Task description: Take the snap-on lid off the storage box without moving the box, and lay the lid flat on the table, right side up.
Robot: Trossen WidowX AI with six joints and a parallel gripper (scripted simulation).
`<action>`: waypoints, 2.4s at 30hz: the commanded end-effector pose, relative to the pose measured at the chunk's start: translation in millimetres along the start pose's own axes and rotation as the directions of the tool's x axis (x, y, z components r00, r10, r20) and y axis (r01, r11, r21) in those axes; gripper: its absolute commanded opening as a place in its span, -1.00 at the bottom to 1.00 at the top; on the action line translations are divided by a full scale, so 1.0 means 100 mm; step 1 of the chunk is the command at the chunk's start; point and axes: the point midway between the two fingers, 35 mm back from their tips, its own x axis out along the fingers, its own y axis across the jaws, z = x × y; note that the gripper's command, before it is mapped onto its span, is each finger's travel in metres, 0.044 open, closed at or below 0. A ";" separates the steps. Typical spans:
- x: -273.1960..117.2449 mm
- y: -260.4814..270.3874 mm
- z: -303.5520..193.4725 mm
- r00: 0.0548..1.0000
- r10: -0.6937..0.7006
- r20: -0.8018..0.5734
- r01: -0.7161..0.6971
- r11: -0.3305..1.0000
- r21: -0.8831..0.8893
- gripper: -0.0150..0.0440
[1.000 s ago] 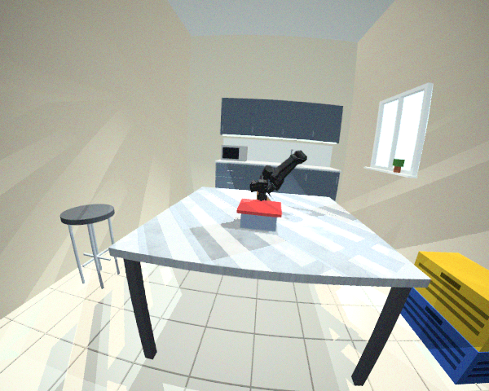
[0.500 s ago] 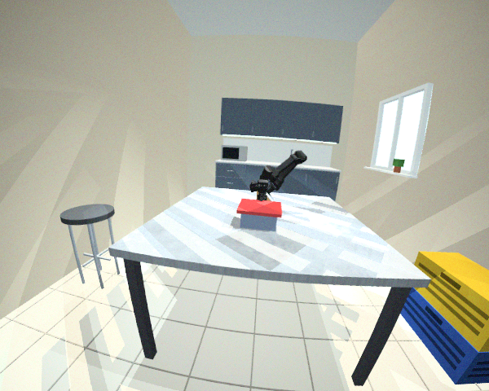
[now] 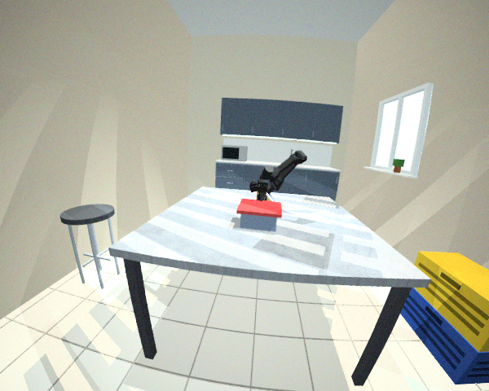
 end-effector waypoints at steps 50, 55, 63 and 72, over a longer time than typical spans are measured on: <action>0.02 0.04 0.00 1.000 -0.002 0.001 0.002 1.000 0.003 -0.49; -0.02 0.09 0.00 1.000 -0.003 0.001 0.003 1.000 0.003 -0.49; -0.08 0.18 0.00 1.000 -0.003 0.002 0.003 1.000 0.002 -0.49; -0.13 0.29 0.00 1.000 -0.003 0.002 0.003 1.000 0.002 -0.49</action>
